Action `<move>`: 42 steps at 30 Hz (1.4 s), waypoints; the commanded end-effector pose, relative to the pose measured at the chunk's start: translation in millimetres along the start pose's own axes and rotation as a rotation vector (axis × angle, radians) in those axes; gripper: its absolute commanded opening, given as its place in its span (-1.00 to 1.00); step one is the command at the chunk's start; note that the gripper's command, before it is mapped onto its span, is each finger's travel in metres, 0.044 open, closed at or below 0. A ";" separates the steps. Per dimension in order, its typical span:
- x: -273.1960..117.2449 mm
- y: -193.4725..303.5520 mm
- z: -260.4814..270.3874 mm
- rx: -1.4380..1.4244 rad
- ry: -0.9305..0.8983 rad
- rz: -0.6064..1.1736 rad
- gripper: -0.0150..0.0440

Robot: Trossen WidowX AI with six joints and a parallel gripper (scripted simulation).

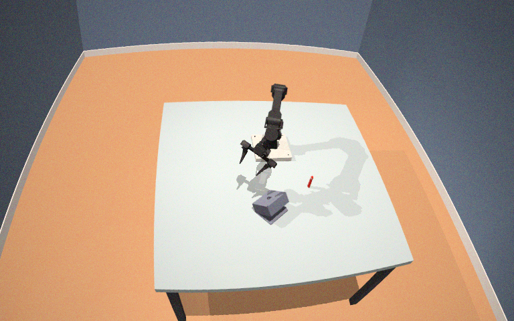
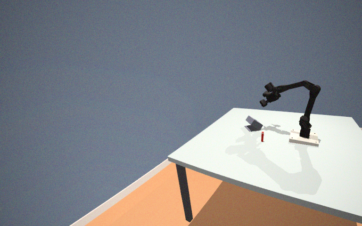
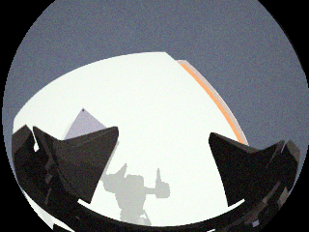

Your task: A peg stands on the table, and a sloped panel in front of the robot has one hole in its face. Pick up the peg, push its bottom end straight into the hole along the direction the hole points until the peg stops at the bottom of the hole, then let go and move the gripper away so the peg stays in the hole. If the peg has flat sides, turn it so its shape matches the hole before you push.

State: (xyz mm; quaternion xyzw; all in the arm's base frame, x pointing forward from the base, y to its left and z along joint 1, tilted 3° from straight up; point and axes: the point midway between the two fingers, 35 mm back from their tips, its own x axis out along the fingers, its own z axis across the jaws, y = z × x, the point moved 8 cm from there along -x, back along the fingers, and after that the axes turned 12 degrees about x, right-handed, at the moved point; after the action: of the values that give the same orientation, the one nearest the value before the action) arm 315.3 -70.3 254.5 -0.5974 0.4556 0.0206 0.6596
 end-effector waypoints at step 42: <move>-69.7 97.8 171.6 -0.644 -0.463 0.494 1.00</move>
State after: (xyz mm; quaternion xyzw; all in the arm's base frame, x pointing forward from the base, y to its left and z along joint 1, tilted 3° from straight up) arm 322.0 115.8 205.6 -0.6325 0.3964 0.4183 0.5176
